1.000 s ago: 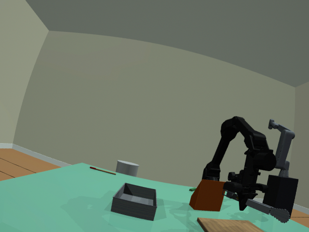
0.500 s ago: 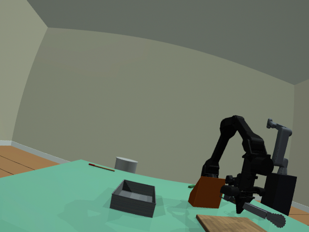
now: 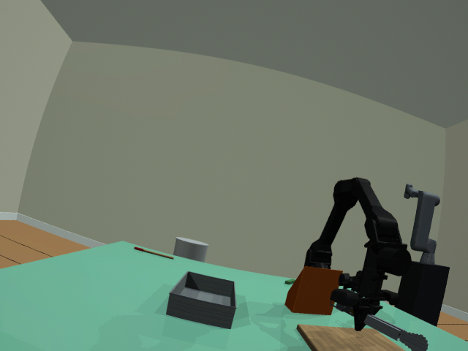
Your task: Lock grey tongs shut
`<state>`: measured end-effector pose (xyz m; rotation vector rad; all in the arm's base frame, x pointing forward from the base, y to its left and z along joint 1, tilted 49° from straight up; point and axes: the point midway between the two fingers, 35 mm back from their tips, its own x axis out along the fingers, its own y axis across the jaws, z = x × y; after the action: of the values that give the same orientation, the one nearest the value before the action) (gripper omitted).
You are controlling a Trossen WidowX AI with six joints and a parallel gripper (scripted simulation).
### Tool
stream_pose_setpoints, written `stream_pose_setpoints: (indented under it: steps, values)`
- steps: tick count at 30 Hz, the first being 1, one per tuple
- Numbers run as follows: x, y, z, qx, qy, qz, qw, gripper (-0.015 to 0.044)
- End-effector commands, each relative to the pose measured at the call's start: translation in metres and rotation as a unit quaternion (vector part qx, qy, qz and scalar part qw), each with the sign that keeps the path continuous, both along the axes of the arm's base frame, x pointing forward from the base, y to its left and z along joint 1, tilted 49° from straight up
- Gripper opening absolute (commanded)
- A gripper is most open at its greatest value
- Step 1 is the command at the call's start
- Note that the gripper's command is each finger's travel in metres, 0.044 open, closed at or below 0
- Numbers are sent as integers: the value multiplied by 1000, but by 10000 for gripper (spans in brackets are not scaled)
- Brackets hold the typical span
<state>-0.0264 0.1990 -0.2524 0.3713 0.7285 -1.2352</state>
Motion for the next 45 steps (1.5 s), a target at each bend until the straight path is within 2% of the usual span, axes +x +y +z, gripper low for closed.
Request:
stream_pose_setpoints:
  steps: [1,22,27,34,40,45]
  values:
    - [0,0,0,0,0,0,1000,-124]
    - [0,0,0,0,0,0,1000,428]
    - [-1,2,13,0,0,0,1000,440]
    - [-6,3,95,-2,-1,1,1000,440]
    - [-7,-15,168,-4,-1,1,1000,440]
    - [-7,-21,184,-4,-1,1,1000,440]
